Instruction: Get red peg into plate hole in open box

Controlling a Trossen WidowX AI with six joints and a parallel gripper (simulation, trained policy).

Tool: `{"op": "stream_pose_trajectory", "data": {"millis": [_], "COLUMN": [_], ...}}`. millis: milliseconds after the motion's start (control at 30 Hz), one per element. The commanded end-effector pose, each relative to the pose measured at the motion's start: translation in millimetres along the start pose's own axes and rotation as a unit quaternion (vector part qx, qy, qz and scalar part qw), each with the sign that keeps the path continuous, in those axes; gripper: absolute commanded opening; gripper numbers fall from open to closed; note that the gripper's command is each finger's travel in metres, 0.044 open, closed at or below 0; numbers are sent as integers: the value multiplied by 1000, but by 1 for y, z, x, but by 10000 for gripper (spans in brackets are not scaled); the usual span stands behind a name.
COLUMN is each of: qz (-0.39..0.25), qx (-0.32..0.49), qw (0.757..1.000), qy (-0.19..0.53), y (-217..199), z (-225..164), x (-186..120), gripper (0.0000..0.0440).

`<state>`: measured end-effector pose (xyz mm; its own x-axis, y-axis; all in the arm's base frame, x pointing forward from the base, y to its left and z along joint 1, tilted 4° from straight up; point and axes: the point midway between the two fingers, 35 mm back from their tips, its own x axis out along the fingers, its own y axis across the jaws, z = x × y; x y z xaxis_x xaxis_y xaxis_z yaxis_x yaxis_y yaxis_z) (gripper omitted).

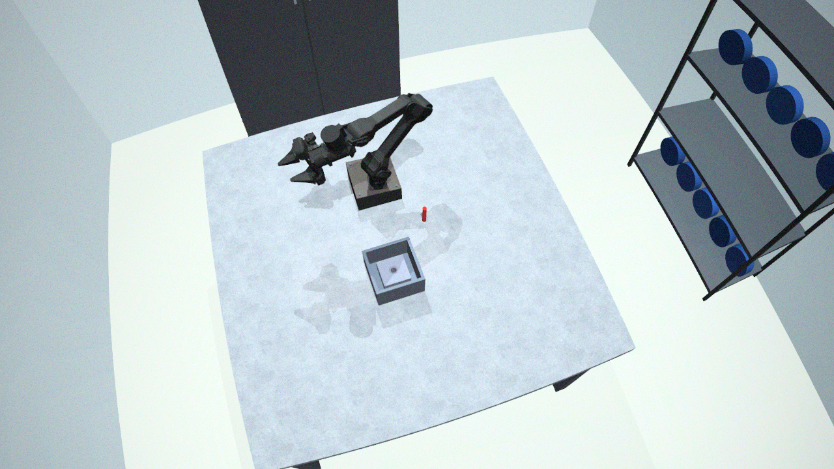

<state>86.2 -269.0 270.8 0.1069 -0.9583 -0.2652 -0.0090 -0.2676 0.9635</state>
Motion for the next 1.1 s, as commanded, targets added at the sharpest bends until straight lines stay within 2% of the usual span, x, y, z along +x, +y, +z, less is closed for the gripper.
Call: {"op": "stream_pose_trajectory", "data": {"millis": [0,267,533,800,1067], "qz": [-22,-77,-125,-171,-217], "qx": [-33,-113,-195,-279,-364], "qw": [998,980,943,888,817], "qy": [43,142,237,322,392], "y": [-6,-31,-60,-91,-126], "z": [-23,-72,-110,-134,-144], "x": [-9,-36,-73,-116,-162], "gripper": [440,440,440,440,440]}}
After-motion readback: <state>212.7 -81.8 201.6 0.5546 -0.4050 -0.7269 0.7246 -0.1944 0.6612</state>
